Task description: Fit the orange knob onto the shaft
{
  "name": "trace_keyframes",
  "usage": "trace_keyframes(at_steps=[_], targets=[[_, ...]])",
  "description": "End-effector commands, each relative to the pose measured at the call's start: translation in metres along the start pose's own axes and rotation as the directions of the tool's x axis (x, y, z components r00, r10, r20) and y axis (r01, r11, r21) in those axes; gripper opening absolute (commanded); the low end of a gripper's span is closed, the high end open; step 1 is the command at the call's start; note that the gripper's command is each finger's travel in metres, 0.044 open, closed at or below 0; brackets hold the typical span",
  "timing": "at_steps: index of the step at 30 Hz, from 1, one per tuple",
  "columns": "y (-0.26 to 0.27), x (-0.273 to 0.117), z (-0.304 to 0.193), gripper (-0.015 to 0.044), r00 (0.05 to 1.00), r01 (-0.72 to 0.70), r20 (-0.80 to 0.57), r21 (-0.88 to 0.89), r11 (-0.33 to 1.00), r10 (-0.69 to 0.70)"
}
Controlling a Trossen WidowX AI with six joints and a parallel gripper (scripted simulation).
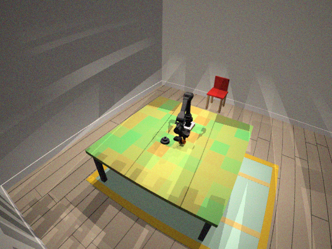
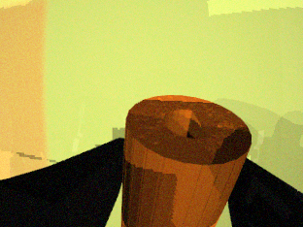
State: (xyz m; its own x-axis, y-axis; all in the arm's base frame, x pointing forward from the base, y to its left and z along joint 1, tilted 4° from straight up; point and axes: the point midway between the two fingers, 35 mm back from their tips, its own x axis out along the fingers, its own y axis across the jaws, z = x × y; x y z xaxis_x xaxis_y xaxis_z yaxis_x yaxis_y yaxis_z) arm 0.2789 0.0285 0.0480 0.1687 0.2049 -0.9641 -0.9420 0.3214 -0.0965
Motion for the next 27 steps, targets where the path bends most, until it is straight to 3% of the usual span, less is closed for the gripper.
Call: trace_keyframes(at_steps=[1,27], targets=[[0.0,-0.003,-0.004,0.0179,0.998,0.002,0.069,-0.004,1.0,-0.002],[0.001,-0.011,-0.033,0.0179,0.871,0.0,0.491,-0.005,1.0,0.003]])
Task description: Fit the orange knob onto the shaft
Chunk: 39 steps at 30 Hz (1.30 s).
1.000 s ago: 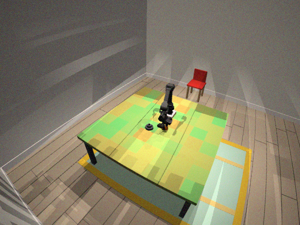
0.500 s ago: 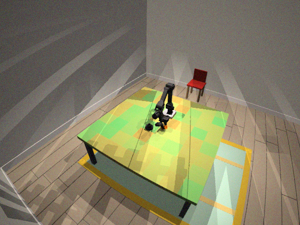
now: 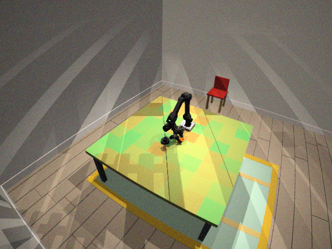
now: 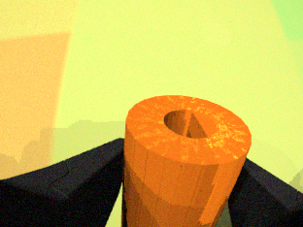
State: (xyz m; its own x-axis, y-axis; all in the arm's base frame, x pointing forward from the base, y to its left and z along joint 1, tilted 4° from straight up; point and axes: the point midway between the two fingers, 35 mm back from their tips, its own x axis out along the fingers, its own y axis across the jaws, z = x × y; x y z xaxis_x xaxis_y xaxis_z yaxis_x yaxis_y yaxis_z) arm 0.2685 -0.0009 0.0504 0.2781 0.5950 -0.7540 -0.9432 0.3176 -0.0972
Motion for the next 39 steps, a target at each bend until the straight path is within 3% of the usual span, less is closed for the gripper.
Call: trace_keyframes(at_steps=[1,15,22,25,39], targets=[[0.001,-0.002,-0.004,0.0179,0.998,0.0,0.07,-0.001,1.0,0.001],[0.001,-0.008,-0.019,0.0179,0.952,-0.002,0.305,-0.001,1.0,0.002],[0.001,-0.01,-0.018,0.0179,0.968,-0.002,0.251,-0.001,1.0,0.002],[0.002,-0.009,-0.017,0.0258,0.965,-0.003,0.263,-0.003,1.0,0.004],[0.002,-0.009,-0.017,0.026,0.965,-0.003,0.263,-0.003,1.0,0.004]])
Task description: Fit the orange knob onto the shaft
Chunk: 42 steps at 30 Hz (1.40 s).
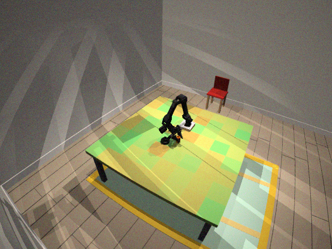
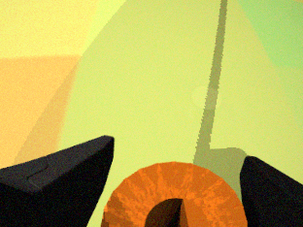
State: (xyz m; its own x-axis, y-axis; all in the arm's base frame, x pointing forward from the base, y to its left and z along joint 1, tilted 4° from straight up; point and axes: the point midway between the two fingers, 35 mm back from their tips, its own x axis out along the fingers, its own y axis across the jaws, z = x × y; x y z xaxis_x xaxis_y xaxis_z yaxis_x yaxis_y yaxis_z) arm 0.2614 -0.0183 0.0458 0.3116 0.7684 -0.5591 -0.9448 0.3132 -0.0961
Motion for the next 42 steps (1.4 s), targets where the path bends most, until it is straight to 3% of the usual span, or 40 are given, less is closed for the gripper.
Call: trace_keyframes(at_steps=[1,10,17,24,29,34,36,38,42], targets=[[0.0,0.0,0.0,0.026,1.0,0.0,0.002,0.0,1.0,0.0],[0.0,0.0,0.0,0.026,1.0,0.0,0.002,0.0,1.0,0.0],[0.0,0.0,0.0,0.044,1.0,0.0,0.002,0.0,1.0,0.0],[-0.001,-0.002,0.003,0.044,1.0,0.001,0.002,0.0,1.0,-0.001],[-0.001,-0.042,0.064,0.044,1.0,0.0,0.0,-0.001,1.0,0.0],[0.0,-0.044,0.067,0.044,1.0,0.0,0.0,-0.001,1.0,0.0],[0.002,-0.041,0.067,0.044,0.998,-0.034,-0.056,0.007,0.999,0.035],[0.008,-0.037,0.066,0.044,0.97,-0.106,-0.217,0.031,0.994,0.11],[0.01,-0.04,0.067,0.044,0.816,-0.132,-0.559,0.068,0.989,0.147]])
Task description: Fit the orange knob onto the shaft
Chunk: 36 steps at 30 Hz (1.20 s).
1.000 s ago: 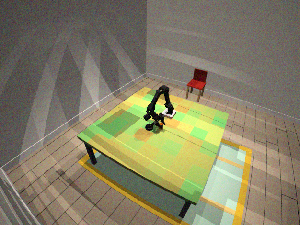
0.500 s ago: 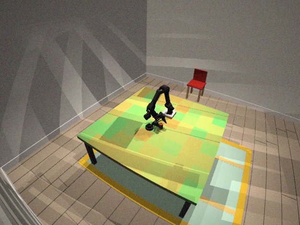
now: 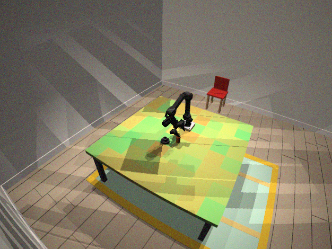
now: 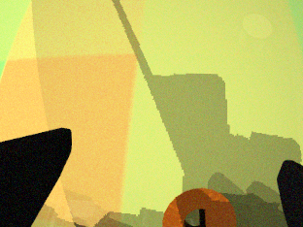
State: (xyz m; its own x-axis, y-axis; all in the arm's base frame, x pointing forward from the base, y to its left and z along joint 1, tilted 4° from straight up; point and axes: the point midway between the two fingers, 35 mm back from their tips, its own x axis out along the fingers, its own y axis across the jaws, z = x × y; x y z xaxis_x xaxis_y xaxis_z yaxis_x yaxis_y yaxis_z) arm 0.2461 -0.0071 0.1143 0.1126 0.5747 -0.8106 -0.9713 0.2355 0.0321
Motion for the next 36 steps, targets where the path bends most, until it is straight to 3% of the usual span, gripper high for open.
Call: trace_keyframes(at_steps=[1,5,17,20,25,31,36], targets=[[-0.001,-0.011,0.005,0.044,0.941,0.023,-0.337,0.014,1.0,-0.017],[-0.006,-0.031,0.013,0.044,0.805,0.147,-0.579,-0.008,0.989,-0.125],[-0.007,-0.032,0.014,0.044,0.797,0.155,-0.589,-0.011,0.988,-0.132],[-0.007,-0.032,0.014,0.044,0.797,0.239,-0.589,0.108,0.965,-0.132],[-0.007,-0.032,0.014,0.044,0.797,0.474,-0.589,0.476,0.741,-0.132],[-0.007,-0.031,0.013,0.044,0.797,0.601,-0.589,0.755,0.261,-0.132],[-0.007,-0.031,0.013,0.044,0.797,0.604,-0.589,0.772,0.197,-0.132]])
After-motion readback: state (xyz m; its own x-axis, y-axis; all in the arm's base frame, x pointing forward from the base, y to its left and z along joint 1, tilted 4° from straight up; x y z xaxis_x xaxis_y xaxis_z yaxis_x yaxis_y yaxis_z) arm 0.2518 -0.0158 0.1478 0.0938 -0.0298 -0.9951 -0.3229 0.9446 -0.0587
